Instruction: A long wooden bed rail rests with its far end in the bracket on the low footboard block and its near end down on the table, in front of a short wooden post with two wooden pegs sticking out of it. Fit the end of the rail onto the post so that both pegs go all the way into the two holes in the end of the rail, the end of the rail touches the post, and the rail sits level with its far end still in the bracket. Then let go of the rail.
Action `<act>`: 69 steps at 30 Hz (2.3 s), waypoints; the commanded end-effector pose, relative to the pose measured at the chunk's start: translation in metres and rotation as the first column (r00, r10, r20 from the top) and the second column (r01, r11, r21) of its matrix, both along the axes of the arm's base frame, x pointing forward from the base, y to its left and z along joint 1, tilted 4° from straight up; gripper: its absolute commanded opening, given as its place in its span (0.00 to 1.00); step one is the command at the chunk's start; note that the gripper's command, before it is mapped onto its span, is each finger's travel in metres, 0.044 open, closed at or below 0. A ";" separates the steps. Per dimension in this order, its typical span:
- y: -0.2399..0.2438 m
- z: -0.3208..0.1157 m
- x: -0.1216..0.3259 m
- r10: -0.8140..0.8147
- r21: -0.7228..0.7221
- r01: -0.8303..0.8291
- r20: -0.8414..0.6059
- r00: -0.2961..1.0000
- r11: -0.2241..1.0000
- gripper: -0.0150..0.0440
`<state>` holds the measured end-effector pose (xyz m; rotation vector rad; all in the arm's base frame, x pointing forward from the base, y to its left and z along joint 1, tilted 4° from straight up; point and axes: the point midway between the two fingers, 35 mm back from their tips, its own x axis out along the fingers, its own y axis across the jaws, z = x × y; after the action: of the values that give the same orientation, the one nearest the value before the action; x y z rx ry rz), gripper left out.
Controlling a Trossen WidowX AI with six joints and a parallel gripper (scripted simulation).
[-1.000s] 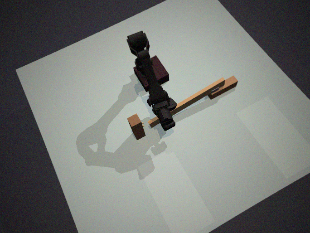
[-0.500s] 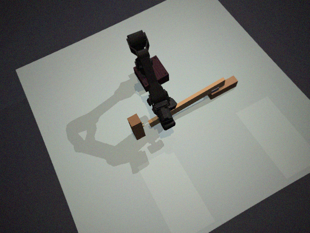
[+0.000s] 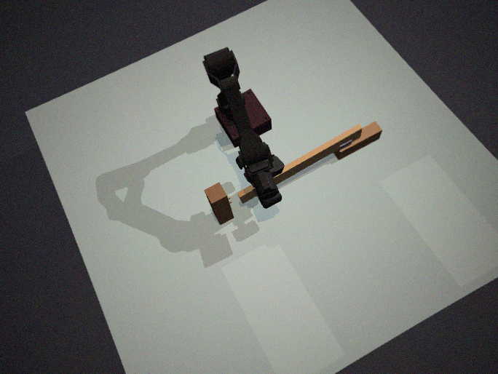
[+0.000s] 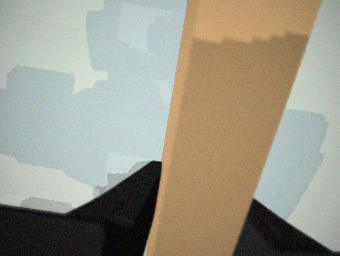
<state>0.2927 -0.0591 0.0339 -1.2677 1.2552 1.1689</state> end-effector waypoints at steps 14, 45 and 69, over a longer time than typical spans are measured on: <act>0.001 0.013 0.003 -0.002 0.003 0.002 0.016 1.000 1.000 0.25; 0.002 0.029 0.002 -0.002 0.003 0.002 0.016 1.000 1.000 0.25; 0.002 0.024 0.001 -0.002 0.003 0.002 0.015 1.000 1.000 0.25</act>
<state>0.2935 -0.0577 0.0561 -1.2708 1.2469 1.1620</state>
